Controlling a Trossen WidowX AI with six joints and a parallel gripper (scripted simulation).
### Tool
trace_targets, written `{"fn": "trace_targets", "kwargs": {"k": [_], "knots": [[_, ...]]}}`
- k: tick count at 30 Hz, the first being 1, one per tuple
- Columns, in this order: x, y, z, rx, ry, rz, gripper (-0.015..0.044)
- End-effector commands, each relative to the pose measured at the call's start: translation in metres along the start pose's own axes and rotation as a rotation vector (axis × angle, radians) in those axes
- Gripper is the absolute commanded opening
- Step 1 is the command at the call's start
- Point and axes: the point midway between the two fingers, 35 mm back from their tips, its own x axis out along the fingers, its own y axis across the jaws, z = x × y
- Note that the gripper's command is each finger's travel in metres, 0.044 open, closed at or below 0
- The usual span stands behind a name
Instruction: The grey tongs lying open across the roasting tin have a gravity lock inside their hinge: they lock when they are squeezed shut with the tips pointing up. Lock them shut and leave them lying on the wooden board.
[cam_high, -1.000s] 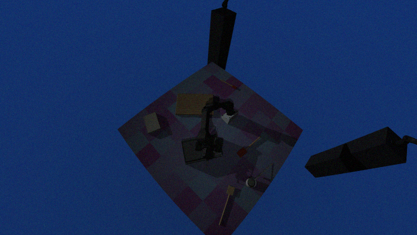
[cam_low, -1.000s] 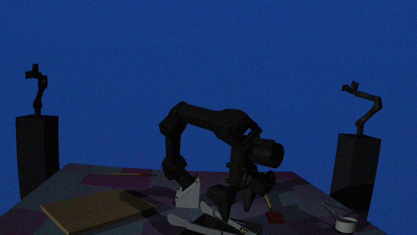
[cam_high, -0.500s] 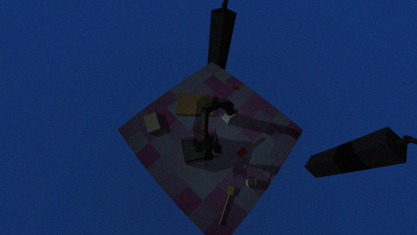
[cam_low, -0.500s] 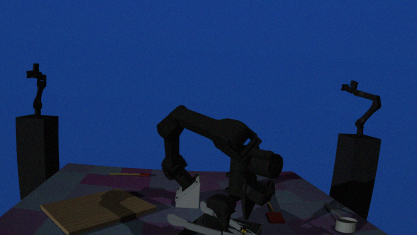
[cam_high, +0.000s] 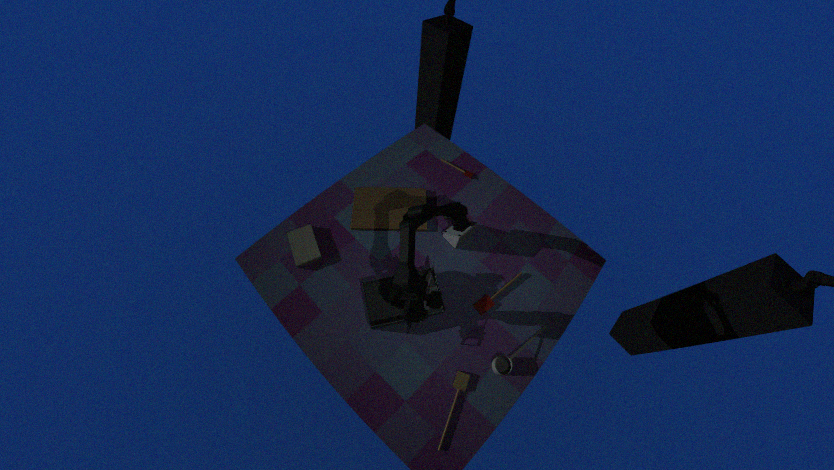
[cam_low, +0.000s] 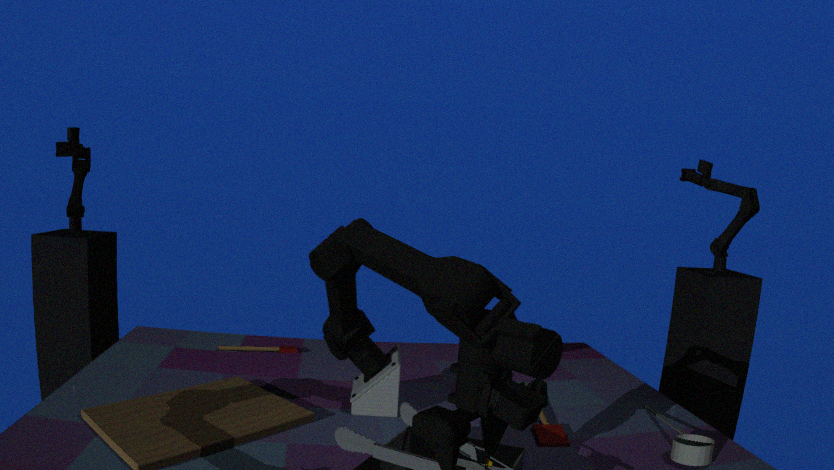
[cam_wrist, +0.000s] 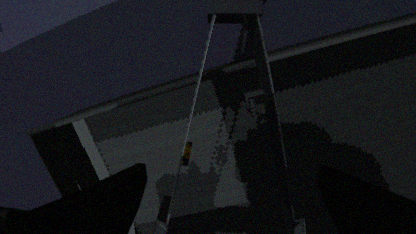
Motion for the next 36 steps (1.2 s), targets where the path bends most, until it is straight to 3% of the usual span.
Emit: {"fn": "trace_targets", "kwargs": {"k": [1,25,28,36], "knots": [[0.008,0.000,-0.001,-0.009,0.003,-0.006,0.0440],[0.043,0.001,-0.005,-0.008,0.006,-0.008,0.0440],[0.039,0.000,-0.004,0.001,0.004,-0.002,0.0361],[0.039,0.000,-0.004,0.001,0.004,-0.002,0.0308]]}}
